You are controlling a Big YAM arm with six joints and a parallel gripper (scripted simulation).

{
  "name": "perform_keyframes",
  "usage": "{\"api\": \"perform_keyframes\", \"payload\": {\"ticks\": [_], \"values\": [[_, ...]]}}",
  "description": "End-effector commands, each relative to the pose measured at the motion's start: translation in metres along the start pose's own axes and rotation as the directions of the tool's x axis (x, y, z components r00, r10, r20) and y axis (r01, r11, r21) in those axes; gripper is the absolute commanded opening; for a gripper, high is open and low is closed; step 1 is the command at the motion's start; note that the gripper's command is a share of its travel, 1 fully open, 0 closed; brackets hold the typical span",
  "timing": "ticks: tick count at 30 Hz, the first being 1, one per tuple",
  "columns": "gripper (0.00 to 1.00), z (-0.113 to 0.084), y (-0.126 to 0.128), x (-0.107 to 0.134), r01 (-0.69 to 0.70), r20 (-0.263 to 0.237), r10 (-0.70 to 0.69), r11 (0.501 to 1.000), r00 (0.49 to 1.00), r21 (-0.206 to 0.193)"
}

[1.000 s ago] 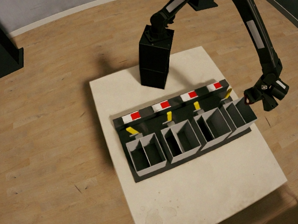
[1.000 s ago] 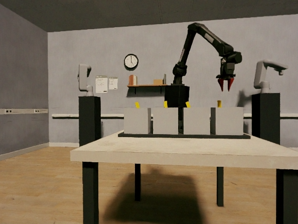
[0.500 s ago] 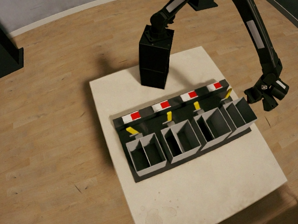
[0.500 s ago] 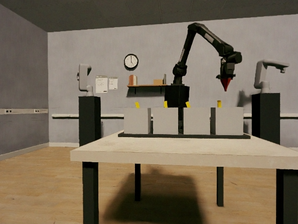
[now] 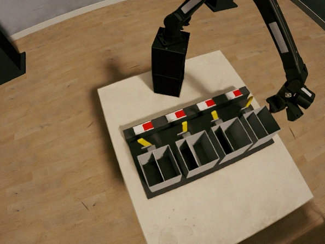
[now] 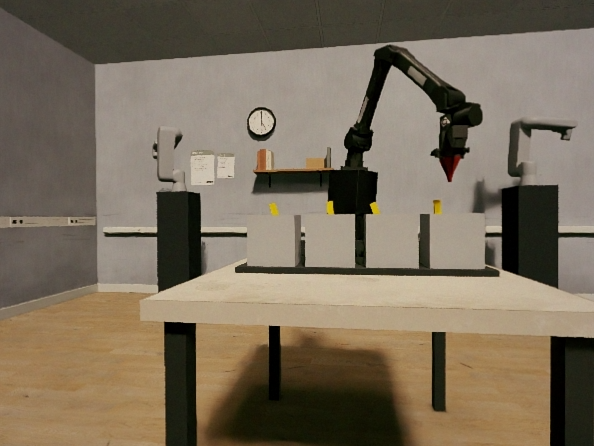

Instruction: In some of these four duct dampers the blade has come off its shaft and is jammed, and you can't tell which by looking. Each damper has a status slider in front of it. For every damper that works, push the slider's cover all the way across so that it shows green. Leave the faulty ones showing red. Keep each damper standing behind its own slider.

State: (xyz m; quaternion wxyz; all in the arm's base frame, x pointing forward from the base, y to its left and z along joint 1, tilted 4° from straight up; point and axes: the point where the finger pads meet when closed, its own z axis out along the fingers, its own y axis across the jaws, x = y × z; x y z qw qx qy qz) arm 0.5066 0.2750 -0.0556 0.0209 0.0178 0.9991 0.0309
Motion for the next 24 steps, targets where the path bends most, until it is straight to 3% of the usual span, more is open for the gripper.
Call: {"api": "perform_keyframes", "payload": {"ticks": [1, 17, 24], "values": [[0.00, -0.0197, 0.0105, -0.0236, 0.007, 0.056, -0.006, 1.000, 0.998, -0.029], [0.00, -0.0197, 0.0106, -0.0235, 0.054, 0.057, -0.052, 0.998, 0.997, -0.026], [0.00, -0.0197, 0.0116, -0.0230, 0.299, 0.061, -0.298, 0.954, 0.953, -0.014]]}}
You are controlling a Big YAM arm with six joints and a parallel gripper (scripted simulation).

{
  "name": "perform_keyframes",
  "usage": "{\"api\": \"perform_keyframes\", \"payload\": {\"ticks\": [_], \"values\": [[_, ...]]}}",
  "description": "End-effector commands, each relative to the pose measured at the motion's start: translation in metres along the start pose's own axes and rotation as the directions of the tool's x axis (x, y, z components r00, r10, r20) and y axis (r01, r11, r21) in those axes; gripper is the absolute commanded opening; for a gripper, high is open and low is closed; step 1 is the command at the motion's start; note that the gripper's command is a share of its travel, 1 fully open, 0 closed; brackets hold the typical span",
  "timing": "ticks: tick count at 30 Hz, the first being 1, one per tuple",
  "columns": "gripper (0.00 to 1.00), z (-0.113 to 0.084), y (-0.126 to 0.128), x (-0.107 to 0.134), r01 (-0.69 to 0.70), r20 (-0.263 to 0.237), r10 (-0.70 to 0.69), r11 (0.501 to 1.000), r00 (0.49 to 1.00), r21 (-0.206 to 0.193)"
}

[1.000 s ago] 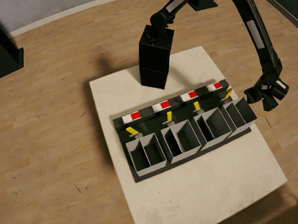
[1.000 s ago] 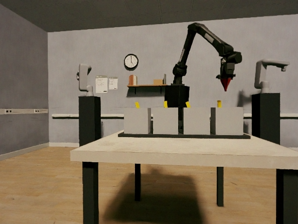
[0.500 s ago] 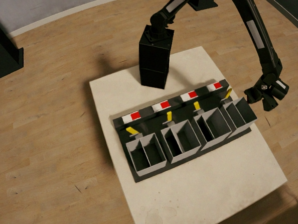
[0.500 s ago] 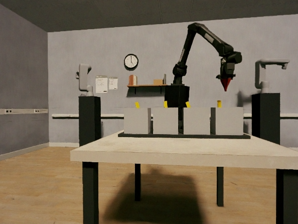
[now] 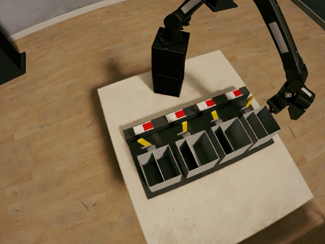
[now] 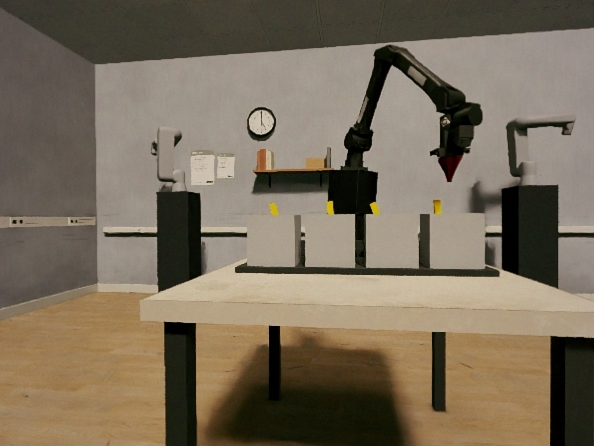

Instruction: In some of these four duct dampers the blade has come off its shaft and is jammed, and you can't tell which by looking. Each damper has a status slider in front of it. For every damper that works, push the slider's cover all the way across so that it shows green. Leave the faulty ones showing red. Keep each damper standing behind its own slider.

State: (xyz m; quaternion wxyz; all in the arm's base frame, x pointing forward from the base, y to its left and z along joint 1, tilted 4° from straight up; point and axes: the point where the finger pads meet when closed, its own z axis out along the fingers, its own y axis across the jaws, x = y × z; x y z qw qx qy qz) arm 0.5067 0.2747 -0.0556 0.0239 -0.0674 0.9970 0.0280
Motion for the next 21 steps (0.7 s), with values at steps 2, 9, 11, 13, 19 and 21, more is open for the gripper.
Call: {"api": "perform_keyframes", "payload": {"ticks": [2, 9, 11, 13, 19, 21], "values": [[0.00, -0.0197, 0.0079, -0.0245, 0.186, 0.061, -0.185, 0.982, 0.981, -0.013], [0.00, -0.0197, 0.0083, -0.0244, 0.343, 0.063, -0.342, 0.939, 0.938, -0.002], [0.00, -0.0197, 0.0085, -0.0243, 0.405, 0.063, -0.405, 0.914, 0.912, 0.002], [0.00, -0.0197, 0.0086, -0.0242, 0.453, 0.063, -0.452, 0.892, 0.890, 0.005], [0.00, -0.0197, 0.0090, -0.0241, 0.590, 0.061, -0.589, 0.807, 0.806, 0.015], [0.00, -0.0197, 0.0091, -0.0240, 0.632, 0.060, -0.632, 0.775, 0.773, 0.018]]}}
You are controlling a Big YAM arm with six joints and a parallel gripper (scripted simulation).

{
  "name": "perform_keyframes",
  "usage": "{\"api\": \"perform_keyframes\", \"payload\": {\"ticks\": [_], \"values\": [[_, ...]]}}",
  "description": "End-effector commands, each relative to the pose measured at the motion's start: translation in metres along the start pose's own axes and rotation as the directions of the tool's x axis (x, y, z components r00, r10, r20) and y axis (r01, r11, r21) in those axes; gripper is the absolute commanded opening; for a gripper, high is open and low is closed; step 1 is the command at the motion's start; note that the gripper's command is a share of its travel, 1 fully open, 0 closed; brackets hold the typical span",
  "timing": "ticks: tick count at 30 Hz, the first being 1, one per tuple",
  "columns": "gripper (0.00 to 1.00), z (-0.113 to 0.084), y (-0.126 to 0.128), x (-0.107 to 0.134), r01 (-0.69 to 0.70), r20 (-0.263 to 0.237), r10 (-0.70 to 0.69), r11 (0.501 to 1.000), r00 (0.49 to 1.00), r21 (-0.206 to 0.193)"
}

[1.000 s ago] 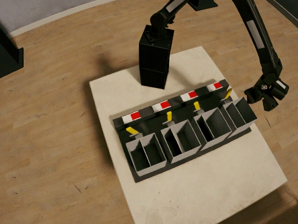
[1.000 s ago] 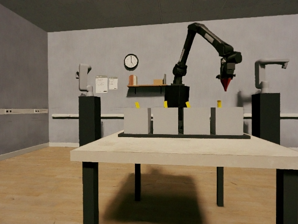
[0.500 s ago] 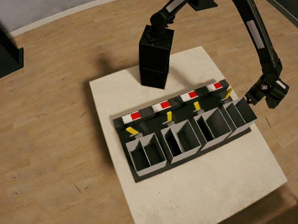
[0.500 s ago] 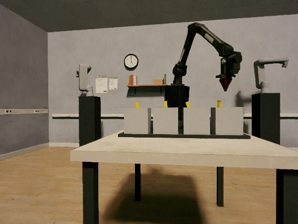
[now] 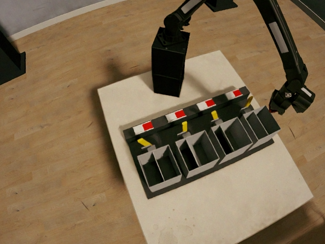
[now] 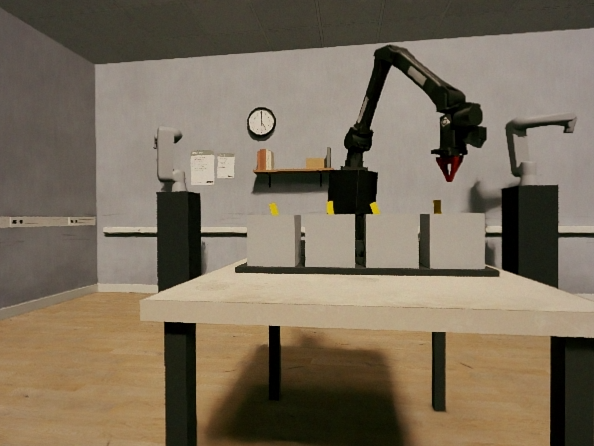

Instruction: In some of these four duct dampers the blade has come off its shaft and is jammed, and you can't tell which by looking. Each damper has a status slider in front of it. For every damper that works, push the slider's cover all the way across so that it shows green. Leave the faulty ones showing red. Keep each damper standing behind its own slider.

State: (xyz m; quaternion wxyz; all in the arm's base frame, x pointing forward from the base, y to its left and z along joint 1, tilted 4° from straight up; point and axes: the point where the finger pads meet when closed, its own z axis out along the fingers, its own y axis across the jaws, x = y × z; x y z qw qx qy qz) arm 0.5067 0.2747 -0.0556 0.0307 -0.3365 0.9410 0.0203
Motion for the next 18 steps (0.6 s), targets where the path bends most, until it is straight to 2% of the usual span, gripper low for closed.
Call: {"api": "perform_keyframes", "payload": {"ticks": [1, 4, 6, 7, 18], "values": [[0.00, -0.0197, -0.0047, -0.0253, 0.159, 0.060, -0.159, 0.987, 0.985, 0.020], [0.00, -0.0197, -0.0045, -0.0253, 0.237, 0.058, -0.238, 0.971, 0.970, 0.024], [0.00, -0.0197, -0.0045, -0.0253, 0.237, 0.058, -0.238, 0.971, 0.970, 0.024], [0.00, -0.0197, -0.0044, -0.0253, 0.301, 0.056, -0.303, 0.953, 0.951, 0.028], [0.00, -0.0196, -0.0036, -0.0253, 0.562, 0.045, -0.563, 0.826, 0.825, 0.043]]}}
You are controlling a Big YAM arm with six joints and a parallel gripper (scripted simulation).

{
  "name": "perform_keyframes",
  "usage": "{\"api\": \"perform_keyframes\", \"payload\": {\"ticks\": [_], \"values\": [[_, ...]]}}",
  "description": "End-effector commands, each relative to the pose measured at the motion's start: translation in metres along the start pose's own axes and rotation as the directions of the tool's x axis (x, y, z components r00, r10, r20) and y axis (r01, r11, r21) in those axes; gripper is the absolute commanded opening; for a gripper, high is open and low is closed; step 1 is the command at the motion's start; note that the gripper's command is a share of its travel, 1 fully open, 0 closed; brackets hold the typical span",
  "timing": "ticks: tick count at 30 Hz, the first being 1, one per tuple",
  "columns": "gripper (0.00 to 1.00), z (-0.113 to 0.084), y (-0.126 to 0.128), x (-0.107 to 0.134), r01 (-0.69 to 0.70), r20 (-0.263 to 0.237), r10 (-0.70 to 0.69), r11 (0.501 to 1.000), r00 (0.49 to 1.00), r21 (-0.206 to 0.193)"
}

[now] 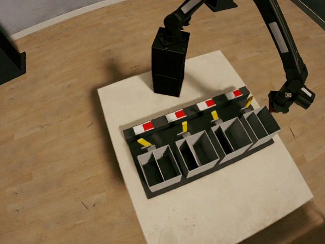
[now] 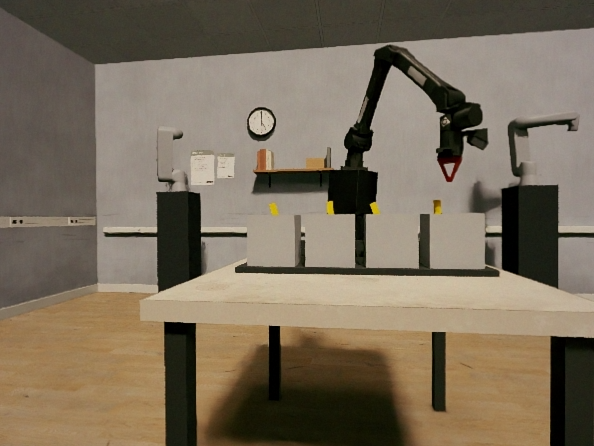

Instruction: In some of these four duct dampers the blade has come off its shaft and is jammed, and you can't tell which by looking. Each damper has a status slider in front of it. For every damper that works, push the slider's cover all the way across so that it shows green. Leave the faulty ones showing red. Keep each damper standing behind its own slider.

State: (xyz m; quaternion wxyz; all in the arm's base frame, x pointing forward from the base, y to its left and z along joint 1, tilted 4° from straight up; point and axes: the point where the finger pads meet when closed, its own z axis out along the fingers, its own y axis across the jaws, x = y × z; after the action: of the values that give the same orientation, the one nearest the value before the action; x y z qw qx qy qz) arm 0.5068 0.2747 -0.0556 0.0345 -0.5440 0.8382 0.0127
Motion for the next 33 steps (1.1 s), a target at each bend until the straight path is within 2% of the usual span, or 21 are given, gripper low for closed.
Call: {"api": "perform_keyframes", "payload": {"ticks": [1, 5, 10, 16, 18, 20, 22, 26, 33], "values": [[0.00, -0.020, -0.015, -0.021, 0.158, 0.044, -0.160, 0.986, 0.986, 0.044], [0.00, -0.020, -0.014, -0.021, 0.210, 0.042, -0.212, 0.977, 0.976, 0.046], [0.00, -0.019, -0.014, -0.021, 0.364, 0.034, -0.366, 0.930, 0.930, 0.052], [0.00, -0.019, -0.015, -0.018, 0.383, 0.032, -0.385, 0.922, 0.922, 0.052], [0.00, -0.017, -0.019, 0.005, 0.375, 0.025, -0.376, 0.926, 0.926, 0.040], [0.00, -0.017, -0.034, 0.026, 0.375, 0.023, -0.376, 0.926, 0.926, 0.040], [0.00, -0.017, -0.034, 0.026, 0.375, 0.023, -0.376, 0.926, 0.926, 0.040], [0.00, -0.016, -0.055, 0.062, 0.375, 0.019, -0.376, 0.926, 0.926, 0.040], [0.00, -0.014, -0.089, 0.138, 0.376, 0.013, -0.376, 0.926, 0.926, 0.041]]}}
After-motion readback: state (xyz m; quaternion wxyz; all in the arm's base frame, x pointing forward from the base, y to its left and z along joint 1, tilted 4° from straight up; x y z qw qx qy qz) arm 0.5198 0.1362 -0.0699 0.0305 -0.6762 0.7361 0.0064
